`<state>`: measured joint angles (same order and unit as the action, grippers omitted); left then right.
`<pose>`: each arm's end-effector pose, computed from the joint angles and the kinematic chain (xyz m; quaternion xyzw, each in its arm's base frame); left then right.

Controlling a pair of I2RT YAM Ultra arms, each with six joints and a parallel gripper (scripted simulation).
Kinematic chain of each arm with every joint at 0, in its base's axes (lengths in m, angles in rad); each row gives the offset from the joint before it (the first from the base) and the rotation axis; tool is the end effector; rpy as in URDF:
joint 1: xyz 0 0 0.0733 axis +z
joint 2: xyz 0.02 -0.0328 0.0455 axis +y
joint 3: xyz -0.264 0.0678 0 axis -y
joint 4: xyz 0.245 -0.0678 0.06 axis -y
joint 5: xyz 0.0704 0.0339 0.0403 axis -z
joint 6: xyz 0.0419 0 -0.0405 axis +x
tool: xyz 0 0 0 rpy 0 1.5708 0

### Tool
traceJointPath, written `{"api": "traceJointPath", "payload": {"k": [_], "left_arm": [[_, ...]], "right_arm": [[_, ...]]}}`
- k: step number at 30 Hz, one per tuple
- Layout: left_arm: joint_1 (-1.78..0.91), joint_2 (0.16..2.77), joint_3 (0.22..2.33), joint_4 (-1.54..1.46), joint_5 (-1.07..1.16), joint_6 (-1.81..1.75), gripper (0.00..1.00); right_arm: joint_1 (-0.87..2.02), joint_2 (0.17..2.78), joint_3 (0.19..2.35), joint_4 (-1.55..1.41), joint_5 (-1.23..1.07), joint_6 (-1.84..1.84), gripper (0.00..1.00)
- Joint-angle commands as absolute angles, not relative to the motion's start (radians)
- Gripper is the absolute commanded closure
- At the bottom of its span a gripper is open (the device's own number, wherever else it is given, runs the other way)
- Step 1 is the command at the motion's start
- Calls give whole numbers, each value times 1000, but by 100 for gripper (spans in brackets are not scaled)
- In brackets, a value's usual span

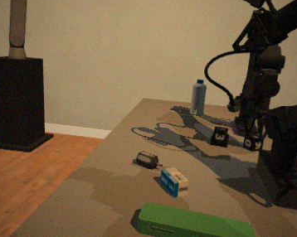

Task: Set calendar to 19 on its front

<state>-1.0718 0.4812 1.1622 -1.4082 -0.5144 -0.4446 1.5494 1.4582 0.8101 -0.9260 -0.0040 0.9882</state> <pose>0.0278 -0.0056 0.3707 0.1731 0.8714 -0.1037 0.4471 0.0035 0.2213 0.1688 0.2769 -0.9609 0.0010 0.0024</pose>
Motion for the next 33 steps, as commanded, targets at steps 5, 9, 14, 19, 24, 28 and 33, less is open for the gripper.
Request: {"api": "traceJointPath", "payload": {"k": [5,9,14,19,24,28,33], "left_arm": [[-1075,496,1151,-1402,-531,-450,0],[-1075,496,1151,-1402,-531,-450,0],[-1075,496,1151,-1402,-531,-450,0],[-1075,496,1151,-1402,-531,-450,0],[-1075,496,1151,-1402,-531,-450,0],[-1075,496,1151,-1402,-531,-450,0],[-1075,496,1151,-1402,-531,-450,0]], "right_arm": [[1558,1487,778,-860,9,1001,31],[1558,1494,770,-845,8,1001,31],[1558,1507,754,-816,8,1001,31],[1558,1515,745,-800,9,1001,31],[1559,1516,750,-798,8,1001,40],[1559,1516,749,-804,9,1001,44],[1559,1516,749,-804,9,1001,53]]}}
